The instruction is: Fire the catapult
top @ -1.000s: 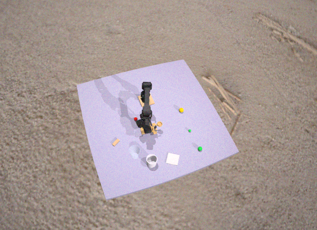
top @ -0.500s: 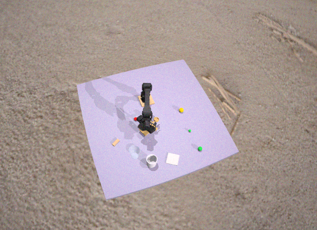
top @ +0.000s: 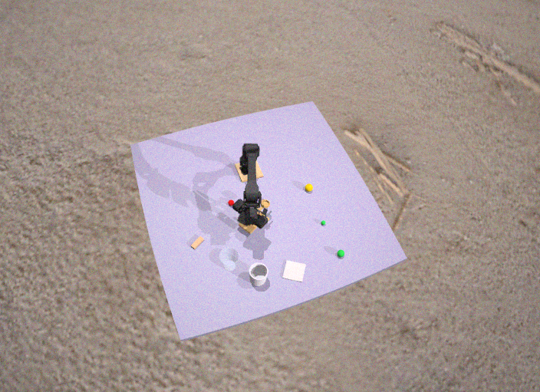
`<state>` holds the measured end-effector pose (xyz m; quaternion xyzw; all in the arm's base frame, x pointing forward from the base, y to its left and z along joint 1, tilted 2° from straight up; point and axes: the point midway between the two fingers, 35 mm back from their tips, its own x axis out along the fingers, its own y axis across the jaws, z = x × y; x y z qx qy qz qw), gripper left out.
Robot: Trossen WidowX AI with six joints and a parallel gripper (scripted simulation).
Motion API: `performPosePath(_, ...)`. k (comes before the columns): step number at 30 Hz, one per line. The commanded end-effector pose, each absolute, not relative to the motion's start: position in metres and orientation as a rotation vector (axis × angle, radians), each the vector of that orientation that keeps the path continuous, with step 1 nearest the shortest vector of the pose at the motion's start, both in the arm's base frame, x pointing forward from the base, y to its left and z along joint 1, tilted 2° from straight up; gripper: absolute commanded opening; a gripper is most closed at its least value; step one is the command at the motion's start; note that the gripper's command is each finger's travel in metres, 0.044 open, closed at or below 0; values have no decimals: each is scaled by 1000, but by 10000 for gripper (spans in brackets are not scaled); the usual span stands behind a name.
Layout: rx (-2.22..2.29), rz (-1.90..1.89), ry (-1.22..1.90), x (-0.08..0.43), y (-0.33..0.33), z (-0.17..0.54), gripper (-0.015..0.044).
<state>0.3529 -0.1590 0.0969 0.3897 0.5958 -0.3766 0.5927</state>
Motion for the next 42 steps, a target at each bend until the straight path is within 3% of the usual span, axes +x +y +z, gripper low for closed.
performPosePath(1,903,-865,1376,356,-159,94,0)
performPosePath(30,904,-872,1381,357,-159,59,0)
performPosePath(42,904,-872,1381,357,-159,59,315)
